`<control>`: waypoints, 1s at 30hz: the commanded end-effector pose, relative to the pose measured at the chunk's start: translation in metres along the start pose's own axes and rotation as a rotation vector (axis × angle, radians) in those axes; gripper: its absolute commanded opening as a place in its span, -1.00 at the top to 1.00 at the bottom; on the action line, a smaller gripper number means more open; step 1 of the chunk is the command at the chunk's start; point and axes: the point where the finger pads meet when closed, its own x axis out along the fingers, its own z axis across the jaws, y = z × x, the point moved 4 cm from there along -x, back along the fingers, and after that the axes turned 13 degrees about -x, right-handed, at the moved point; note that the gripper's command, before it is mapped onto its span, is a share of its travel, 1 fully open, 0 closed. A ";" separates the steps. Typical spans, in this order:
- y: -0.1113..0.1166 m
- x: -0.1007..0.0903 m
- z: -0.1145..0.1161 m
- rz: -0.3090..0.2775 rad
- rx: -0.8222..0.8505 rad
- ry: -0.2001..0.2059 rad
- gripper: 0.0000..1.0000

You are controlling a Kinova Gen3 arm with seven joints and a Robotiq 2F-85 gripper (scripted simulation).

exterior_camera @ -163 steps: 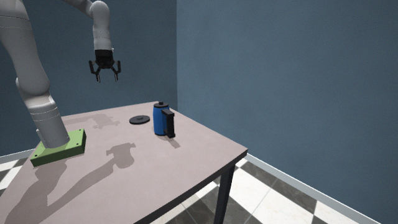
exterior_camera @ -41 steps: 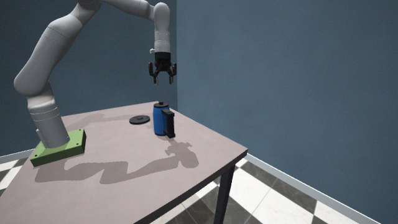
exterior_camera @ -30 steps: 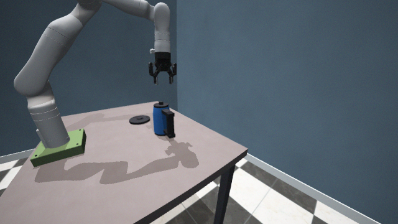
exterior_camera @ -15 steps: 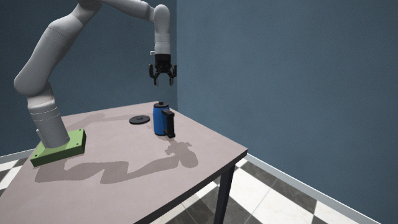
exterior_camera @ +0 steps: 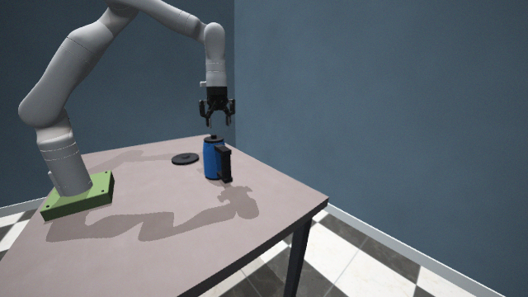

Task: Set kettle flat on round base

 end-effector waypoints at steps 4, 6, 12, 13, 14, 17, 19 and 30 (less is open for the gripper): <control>0.001 0.022 -0.003 0.004 0.002 0.013 -0.59; 0.001 0.031 -0.003 0.004 0.002 0.013 -0.59; 0.001 0.054 -0.004 0.004 0.002 0.013 -0.59; 0.001 0.057 -0.004 0.004 0.002 0.013 -0.59; 0.001 0.059 -0.004 0.004 0.002 0.013 -0.59; 0.001 0.065 -0.004 0.004 0.002 0.013 -0.59; 0.001 0.065 -0.004 0.004 0.002 0.013 -0.59; 0.001 0.068 -0.004 0.004 0.002 0.013 -0.59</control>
